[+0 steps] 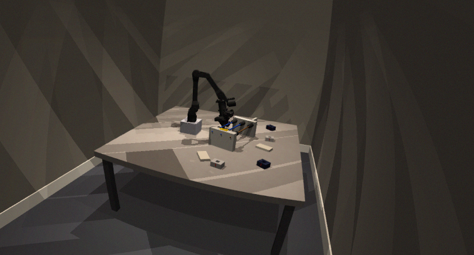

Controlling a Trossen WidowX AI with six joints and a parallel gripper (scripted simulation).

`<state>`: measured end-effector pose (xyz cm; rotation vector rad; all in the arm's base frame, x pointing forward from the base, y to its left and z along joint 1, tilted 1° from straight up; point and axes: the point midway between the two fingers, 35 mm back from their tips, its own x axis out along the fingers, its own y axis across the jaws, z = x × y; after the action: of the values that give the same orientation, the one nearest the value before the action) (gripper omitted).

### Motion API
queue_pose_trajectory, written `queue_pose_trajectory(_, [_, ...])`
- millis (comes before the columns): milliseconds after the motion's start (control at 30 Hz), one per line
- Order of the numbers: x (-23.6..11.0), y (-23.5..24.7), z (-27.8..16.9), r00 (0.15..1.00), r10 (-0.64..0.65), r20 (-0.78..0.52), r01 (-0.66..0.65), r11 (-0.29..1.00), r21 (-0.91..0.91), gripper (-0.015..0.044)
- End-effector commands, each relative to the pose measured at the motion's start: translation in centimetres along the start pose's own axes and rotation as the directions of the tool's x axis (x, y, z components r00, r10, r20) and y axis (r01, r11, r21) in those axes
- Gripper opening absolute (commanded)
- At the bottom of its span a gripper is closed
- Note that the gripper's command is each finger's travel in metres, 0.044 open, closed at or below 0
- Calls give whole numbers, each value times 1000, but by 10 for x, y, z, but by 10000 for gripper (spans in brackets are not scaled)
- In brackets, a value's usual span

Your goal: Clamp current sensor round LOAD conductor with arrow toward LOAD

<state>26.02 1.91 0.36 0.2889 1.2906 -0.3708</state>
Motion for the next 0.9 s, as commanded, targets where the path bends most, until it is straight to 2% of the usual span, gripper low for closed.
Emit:
queue_pose_trajectory(0, [-2,1,1,1000,5,3,-5,1000,-4,0])
queue_pose_trajectory(267, [-3,1,-1,1000,5,2,-5,1000,-4,0])
queue_pose_trajectory(667, [-16,3,-53,1000,6,-2,-6,1000,-3,0])
queue_pose_trajectory(833, [-17,3,-56,1000,6,-2,-6,1000,-4,0])
queue_pose_trajectory(867, [-15,3,-54,1000,5,-11,-5,1000,-10,26])
